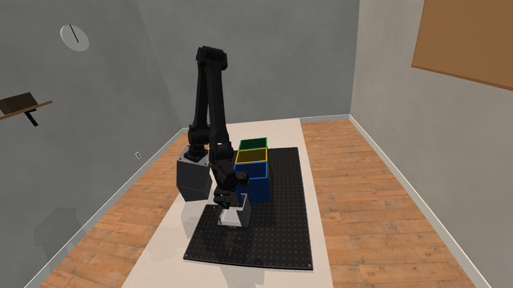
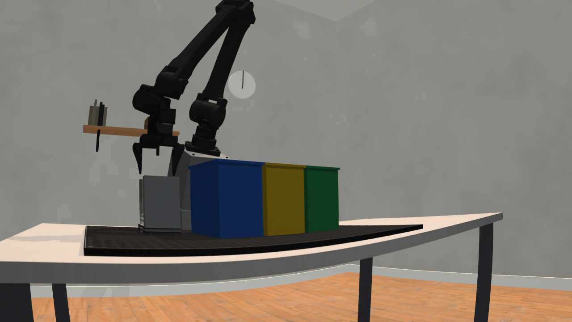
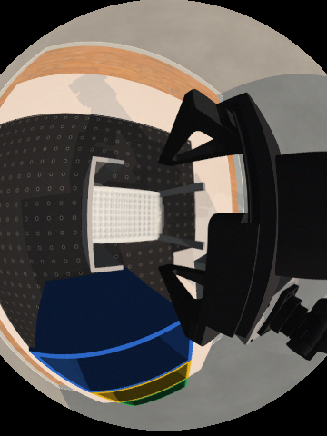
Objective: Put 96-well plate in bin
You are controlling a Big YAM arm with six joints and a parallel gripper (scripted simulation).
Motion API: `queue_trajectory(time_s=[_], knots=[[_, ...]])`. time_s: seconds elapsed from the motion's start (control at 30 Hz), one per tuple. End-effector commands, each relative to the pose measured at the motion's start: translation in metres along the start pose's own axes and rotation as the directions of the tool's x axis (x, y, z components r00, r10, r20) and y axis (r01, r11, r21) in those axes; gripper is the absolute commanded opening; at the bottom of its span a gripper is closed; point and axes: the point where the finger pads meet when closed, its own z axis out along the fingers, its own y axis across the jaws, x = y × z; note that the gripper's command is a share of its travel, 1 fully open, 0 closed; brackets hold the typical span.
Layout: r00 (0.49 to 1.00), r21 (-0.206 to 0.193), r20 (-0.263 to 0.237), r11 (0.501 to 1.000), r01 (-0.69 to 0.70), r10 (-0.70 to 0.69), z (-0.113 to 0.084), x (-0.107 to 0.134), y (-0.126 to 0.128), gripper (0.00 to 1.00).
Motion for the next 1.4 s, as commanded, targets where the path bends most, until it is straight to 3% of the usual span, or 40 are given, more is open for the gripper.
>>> queue_trajectory(time_s=[0.0,1.37], knots=[[1.000,-0.006,-0.009,1.000,-0.013,0.013,0.010,0.002,0.003,1.00],[1.000,0.006,0.005,1.000,-0.007,0.007,0.070,-0.006,-0.003,1.00]])
